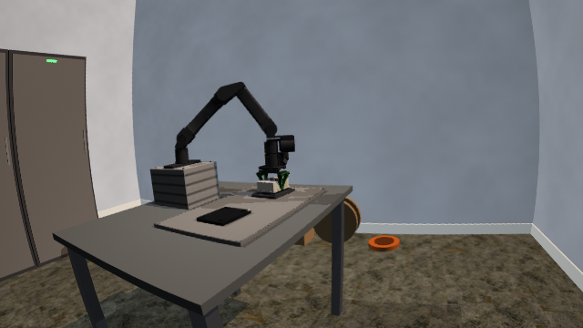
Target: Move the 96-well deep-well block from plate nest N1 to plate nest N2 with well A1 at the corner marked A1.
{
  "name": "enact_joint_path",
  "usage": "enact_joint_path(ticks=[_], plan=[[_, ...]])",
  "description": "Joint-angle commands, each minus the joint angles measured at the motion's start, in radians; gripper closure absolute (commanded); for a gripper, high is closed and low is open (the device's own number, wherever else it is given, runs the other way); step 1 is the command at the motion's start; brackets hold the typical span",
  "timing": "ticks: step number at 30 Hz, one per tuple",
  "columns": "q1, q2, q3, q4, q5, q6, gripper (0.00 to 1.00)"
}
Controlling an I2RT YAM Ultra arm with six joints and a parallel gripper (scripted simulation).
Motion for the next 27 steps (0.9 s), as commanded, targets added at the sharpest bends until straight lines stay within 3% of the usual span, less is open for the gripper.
enact_joint_path(ticks=[1, 27], plan=[[-0.001, -0.01, 0.002, 0.007, -0.001, 0.0, 1.0], [-0.001, -0.003, -0.005, 0.021, -0.001, 0.0, 1.0]])
